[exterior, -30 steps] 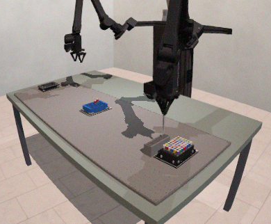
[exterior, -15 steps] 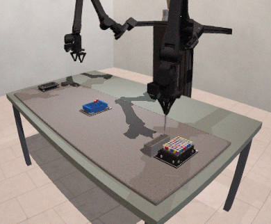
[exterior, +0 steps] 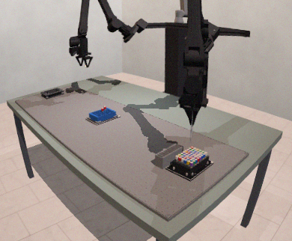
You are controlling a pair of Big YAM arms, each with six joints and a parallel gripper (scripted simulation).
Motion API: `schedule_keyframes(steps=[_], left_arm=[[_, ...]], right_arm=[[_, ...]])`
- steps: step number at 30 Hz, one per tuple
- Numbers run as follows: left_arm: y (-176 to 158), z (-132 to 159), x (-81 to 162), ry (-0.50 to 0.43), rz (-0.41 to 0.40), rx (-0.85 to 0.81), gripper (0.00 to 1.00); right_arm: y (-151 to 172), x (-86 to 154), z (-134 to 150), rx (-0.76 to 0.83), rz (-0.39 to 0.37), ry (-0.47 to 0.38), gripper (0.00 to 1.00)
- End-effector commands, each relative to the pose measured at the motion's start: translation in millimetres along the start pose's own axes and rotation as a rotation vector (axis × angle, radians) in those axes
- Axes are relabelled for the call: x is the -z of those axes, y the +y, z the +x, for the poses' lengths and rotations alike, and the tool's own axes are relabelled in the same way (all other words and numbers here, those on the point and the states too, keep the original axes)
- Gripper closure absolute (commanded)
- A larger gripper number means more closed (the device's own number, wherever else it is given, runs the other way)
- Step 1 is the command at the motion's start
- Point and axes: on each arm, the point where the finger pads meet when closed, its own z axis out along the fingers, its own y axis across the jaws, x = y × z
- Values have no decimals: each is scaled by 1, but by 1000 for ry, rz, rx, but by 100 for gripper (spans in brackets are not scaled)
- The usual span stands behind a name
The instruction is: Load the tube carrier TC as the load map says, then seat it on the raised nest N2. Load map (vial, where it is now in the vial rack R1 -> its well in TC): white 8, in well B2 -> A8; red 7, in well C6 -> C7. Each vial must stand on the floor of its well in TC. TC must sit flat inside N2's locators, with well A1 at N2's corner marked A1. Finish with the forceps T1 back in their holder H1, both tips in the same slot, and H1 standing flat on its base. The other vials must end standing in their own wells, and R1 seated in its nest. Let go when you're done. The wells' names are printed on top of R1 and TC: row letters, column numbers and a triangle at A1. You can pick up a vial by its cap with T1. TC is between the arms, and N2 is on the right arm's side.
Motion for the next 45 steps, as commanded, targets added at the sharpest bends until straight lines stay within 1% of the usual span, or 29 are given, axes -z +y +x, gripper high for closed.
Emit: schedule_keyframes(steps=[1,4,8,10,12,13,14,16,41,45], left_arm=[[22,-15,7,-14,-18,140,93],[34,-12,2,3,-16,221,93],[50,-15,4,4,-15,328,93],[50,-15,4,4,-15,328,93],[55,-16,4,5,-13,381,93],[53,-16,3,6,-8,390,93],[46,-17,3,8,3,382,93],[42,-9,0,24,8,381,93],[53,-4,1,28,1,376,93],[50,-5,0,29,6,373,93]], right_arm=[[-1,2,-5,14,-1,-5,0],[-1,2,-5,14,-1,-5,0],[-1,2,-5,14,-1,-5,0],[-1,2,-5,14,-1,-5,0],[-1,2,-5,14,-1,-5,0],[-1,2,-5,14,-1,-5,0],[-1,2,-5,14,-1,-5,0],[-1,2,-5,14,-1,-5,0],[-1,2,-5,14,-1,-5,0],[-1,2,-5,14,-1,-5,0]])
